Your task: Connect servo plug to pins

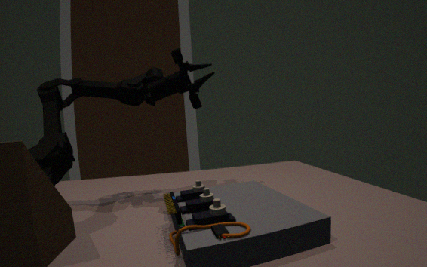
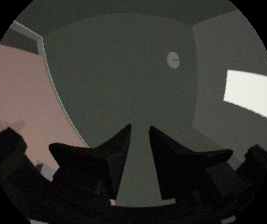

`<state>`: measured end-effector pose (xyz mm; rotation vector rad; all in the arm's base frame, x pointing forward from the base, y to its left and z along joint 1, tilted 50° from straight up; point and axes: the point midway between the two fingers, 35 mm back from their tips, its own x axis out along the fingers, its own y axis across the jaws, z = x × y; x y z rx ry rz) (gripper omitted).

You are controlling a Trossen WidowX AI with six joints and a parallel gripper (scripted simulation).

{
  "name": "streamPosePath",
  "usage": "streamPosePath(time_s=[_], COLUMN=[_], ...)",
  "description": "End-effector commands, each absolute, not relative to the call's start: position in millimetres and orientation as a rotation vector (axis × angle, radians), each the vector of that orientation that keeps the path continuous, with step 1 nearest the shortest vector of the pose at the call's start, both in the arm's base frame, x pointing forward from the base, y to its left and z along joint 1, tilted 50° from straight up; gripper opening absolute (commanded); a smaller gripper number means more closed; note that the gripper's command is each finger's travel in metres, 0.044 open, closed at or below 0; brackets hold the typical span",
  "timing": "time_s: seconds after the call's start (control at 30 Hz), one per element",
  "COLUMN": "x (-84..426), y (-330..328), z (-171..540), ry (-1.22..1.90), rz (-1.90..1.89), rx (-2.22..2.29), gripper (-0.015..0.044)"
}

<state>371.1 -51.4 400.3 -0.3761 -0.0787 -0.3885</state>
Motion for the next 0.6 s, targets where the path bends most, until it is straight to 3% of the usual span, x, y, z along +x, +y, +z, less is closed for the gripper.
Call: streamPosePath(time_s=[0.0,0.57], x=[364,321], y=[-44,-5], z=[389,336], ry=[-0.081,-0.070], rz=[-0.326,-0.039], rx=[-0.325,-0.042], gripper=[0.0115,0.0115])
